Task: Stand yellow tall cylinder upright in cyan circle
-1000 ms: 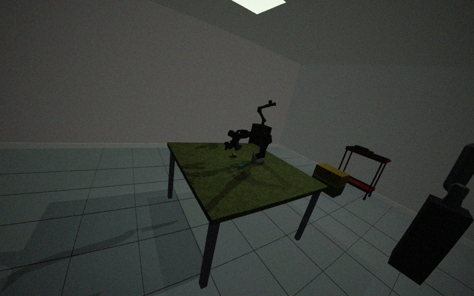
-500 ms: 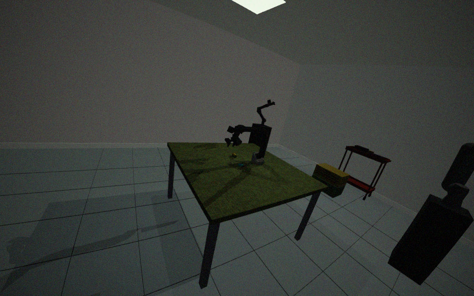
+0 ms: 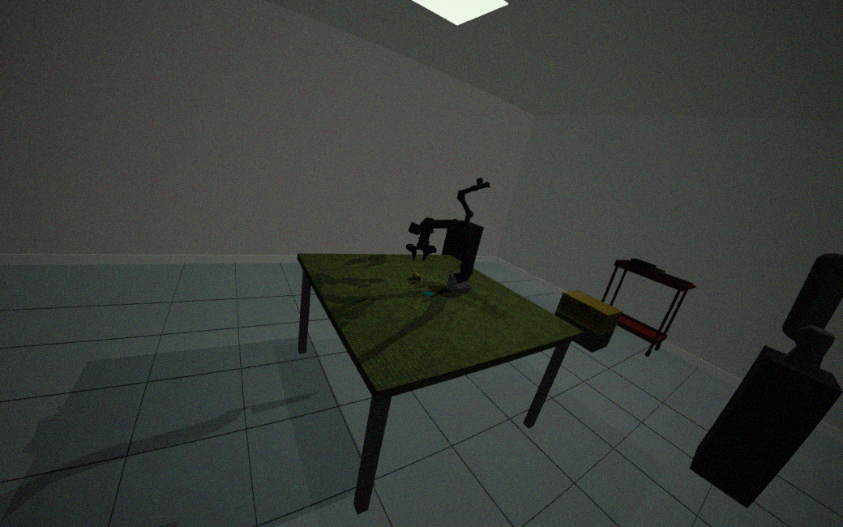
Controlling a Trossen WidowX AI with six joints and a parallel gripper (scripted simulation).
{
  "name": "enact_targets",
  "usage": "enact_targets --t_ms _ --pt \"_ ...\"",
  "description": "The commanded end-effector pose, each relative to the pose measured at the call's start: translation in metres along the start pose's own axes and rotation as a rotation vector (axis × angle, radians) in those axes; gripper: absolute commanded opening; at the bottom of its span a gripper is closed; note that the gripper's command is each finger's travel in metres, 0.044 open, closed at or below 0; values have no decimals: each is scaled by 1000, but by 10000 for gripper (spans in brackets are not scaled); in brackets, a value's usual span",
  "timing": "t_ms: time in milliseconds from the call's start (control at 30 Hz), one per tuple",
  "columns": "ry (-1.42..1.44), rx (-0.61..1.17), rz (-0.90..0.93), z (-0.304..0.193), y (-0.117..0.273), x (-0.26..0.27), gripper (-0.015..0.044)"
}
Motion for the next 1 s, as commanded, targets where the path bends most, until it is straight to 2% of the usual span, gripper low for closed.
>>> enact_targets --t_ms 0,200,500,667,900,967 --pt "-54 -88 10 -14 -8 22 309" --pt "-62 -100 11 -16 -11 25 309" --pt "-61 -104 9 -6 -112 25 309" --pt "-61 -105 9 -4 -119 26 309" --pt "-61 -105 9 -4 -119 26 126" --pt "-61 -105 9 -4 -119 26 105"
Point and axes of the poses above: the point midway between the two fingers, 35 mm back from their tips, its own y axis back along the fingers, its own x axis across the jaws, z = x × y, the point moved 7 cm from there along y, back along the fingers, and after that the axes turned 3 degrees about -y, right-handed, at the moved point
